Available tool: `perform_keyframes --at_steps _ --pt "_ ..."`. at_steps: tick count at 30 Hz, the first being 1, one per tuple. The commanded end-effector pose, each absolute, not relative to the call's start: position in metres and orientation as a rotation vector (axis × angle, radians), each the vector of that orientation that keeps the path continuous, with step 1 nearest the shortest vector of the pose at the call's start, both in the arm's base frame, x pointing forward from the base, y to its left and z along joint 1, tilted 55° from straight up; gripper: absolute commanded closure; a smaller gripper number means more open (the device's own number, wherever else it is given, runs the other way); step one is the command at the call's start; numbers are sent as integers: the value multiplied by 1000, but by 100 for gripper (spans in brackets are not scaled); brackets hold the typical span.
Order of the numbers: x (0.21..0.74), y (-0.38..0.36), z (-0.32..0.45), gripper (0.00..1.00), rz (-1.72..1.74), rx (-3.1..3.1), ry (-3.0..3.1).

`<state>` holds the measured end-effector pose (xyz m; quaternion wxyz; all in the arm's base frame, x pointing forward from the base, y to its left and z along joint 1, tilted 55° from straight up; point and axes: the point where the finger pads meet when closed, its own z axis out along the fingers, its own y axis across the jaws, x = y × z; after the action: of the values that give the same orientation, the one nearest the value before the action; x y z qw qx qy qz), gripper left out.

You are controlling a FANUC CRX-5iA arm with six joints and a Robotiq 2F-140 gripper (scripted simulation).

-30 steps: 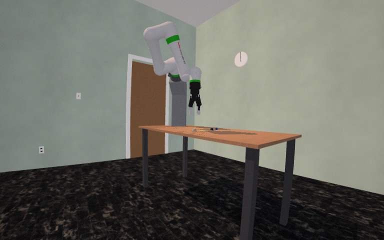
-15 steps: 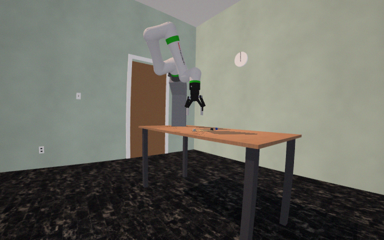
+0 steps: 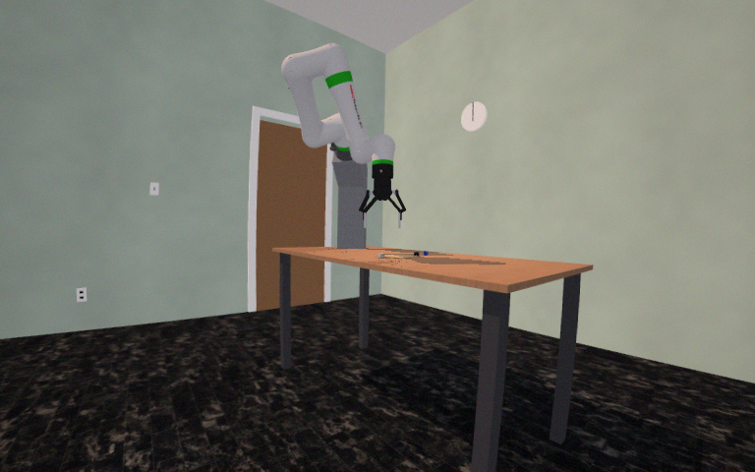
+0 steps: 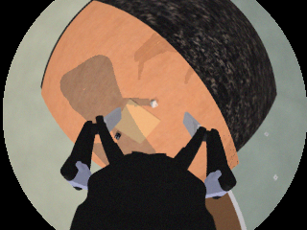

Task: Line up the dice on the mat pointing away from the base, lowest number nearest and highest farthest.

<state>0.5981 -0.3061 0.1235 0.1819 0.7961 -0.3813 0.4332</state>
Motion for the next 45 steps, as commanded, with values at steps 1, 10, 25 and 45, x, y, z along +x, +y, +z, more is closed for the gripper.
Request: perform_keyframes --at_steps 1,10,25,45 --pt "599 -307 123 0 1124 2289 -873" --pt "601 -309 120 0 983 2323 -489" --pt "604 -313 117 0 746 2283 74" --pt "608 -319 111 0 367 2044 824"
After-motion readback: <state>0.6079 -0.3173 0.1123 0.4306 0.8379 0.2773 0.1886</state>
